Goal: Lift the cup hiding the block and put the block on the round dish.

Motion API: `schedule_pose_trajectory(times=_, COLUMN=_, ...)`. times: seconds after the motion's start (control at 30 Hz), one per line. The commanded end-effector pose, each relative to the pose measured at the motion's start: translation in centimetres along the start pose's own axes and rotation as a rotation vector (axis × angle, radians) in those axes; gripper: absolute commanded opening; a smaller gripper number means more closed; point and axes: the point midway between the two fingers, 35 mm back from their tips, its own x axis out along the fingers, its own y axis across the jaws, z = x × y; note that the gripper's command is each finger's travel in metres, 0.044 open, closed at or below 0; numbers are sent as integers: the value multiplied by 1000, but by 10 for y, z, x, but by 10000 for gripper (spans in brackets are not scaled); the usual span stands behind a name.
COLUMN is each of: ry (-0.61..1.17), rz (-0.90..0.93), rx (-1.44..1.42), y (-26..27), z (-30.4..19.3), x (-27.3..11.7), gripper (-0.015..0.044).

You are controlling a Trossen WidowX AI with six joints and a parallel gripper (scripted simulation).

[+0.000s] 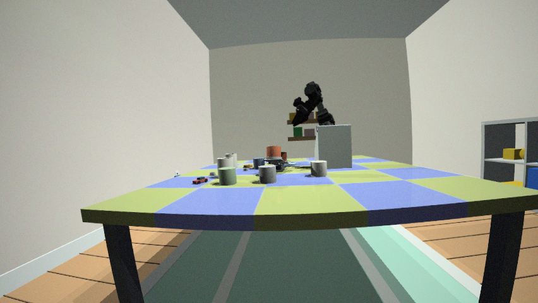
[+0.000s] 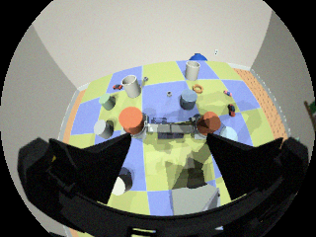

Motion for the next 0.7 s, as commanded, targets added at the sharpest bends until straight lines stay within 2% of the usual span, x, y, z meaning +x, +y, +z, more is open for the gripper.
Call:
schedule_pose_trajectory(times=0.0, ry=-12, rz=-44, rx=-62, y=-6, z=-12, x=6, gripper=440)
schedule_pose_trajectory(times=0.23, ry=4, rz=-47, rx=-86, y=-7, z=-11, x=7, gripper=440)
schedule_pose_trajectory(times=0.67, ry=232, rz=-49, rx=-439, y=-19, z=-1, x=34, gripper=440)
